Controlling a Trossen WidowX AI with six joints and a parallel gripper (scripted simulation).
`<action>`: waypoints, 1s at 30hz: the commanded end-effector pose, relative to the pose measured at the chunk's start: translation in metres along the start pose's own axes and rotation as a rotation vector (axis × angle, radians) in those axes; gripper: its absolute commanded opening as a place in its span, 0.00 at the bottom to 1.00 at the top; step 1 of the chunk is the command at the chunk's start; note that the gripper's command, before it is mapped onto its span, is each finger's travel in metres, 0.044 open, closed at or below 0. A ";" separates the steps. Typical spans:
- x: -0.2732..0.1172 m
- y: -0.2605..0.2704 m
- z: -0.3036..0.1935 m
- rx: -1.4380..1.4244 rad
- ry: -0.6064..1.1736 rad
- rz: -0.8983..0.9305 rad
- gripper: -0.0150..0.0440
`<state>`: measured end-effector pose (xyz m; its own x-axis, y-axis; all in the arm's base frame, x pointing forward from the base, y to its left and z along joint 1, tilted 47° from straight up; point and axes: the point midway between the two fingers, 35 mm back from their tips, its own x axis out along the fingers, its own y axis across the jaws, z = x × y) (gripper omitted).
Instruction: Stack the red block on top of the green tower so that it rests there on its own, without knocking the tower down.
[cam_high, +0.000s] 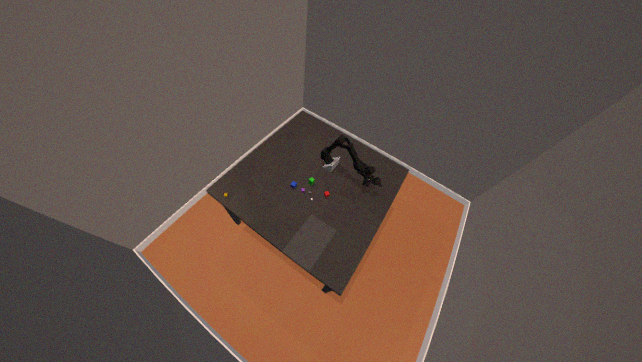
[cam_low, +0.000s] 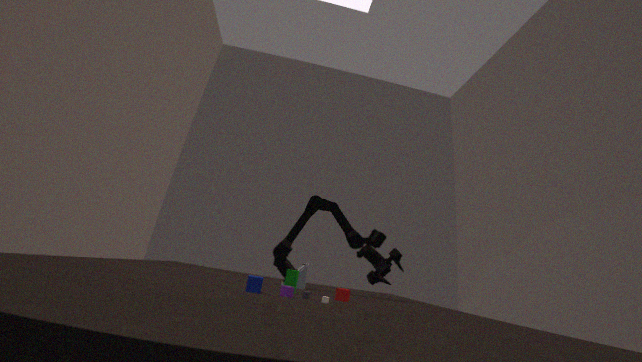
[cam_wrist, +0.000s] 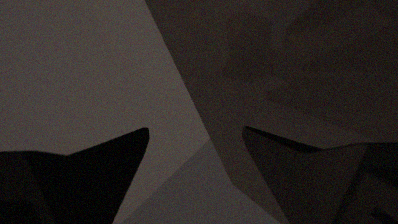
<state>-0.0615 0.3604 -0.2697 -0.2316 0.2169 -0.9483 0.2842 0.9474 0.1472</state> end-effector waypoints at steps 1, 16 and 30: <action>0.000 0.000 0.001 0.001 -0.003 -0.001 0.98; -0.076 0.027 0.125 0.149 -0.368 -0.204 1.00; -0.218 0.007 0.231 0.253 -0.618 -0.585 1.00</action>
<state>0.1839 0.2789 -0.1512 0.1148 -0.4587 -0.8811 0.4866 0.7993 -0.3527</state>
